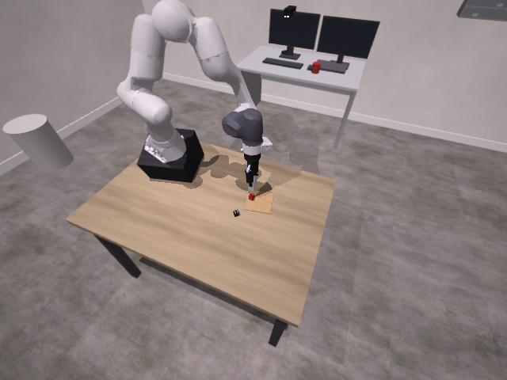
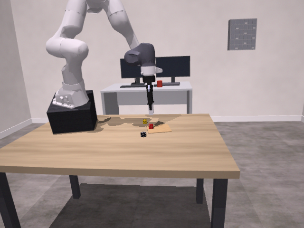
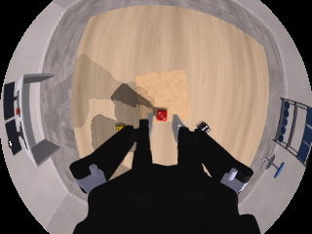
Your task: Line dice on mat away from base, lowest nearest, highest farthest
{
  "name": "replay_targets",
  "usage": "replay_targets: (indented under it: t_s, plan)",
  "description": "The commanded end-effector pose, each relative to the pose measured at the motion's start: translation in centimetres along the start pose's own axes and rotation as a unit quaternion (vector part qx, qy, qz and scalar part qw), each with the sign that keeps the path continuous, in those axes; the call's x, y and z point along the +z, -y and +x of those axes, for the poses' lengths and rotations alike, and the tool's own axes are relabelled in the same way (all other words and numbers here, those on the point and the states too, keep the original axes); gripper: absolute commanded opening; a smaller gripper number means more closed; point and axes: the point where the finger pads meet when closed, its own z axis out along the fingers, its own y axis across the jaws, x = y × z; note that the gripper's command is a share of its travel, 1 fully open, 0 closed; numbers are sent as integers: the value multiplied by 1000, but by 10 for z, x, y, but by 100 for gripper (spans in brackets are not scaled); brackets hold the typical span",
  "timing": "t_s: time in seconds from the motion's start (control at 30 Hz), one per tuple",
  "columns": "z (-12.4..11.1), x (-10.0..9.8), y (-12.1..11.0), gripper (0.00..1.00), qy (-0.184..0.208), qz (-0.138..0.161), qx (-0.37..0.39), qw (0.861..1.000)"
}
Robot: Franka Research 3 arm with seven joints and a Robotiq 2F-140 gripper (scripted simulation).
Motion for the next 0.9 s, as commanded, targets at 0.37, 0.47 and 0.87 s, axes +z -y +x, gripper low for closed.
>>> replay_targets:
  t_s: [0.37, 0.47, 0.87]
  plan:
    - [-7, -1, 0, 100, 11, 0, 12, 1000]
    - [-7, -1, 0, 100, 11, 0, 12, 1000]
    - [-7, -1, 3, 100, 11, -1, 35, 999]
